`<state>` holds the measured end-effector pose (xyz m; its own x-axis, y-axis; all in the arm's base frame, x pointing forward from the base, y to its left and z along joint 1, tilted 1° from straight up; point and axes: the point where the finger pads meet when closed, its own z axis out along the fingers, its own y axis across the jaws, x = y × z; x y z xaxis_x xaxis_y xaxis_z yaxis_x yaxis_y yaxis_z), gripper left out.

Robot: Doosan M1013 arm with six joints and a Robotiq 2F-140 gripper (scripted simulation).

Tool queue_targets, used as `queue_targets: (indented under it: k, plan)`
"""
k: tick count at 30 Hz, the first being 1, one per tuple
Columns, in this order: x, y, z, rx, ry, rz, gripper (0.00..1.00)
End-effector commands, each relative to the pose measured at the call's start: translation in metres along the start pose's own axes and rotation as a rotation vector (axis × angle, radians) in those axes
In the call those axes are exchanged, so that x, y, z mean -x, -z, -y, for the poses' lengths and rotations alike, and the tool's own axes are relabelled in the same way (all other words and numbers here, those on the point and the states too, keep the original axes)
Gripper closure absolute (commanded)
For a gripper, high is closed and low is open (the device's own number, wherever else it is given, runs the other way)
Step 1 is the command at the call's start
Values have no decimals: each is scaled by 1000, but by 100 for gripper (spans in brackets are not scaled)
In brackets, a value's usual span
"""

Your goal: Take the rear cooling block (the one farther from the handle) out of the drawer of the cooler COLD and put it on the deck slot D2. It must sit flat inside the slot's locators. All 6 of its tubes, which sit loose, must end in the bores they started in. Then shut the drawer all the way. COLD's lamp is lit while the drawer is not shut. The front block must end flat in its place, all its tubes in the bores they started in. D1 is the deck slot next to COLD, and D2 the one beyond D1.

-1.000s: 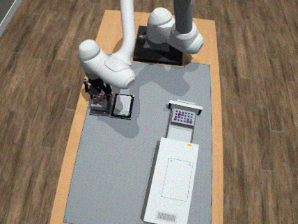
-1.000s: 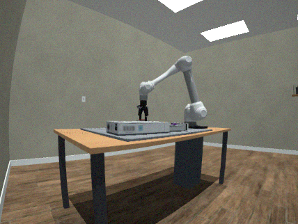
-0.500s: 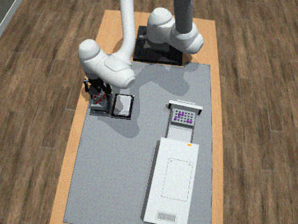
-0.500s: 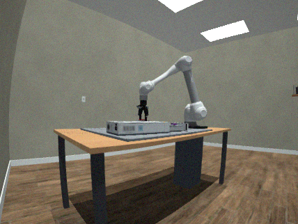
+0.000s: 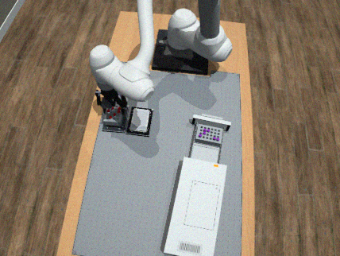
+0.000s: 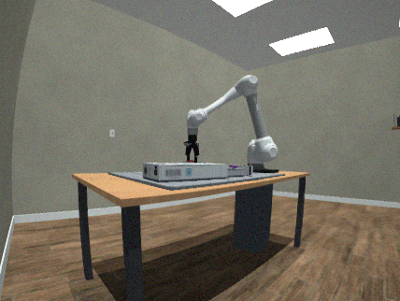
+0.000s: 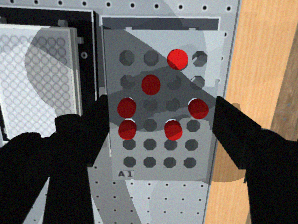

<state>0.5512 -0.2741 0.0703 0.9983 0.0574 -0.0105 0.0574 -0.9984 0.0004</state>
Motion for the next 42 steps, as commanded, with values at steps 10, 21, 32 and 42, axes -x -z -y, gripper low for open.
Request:
queue_targets:
  k: [10,21,32,42]
  plan:
    - [-1,0,0,0,0,-2,90]
    - [-1,-2,0,0,0,-2,90]
    - [-1,-3,0,0,0,-2,90]
    - [-1,-4,0,0,0,-2,90]
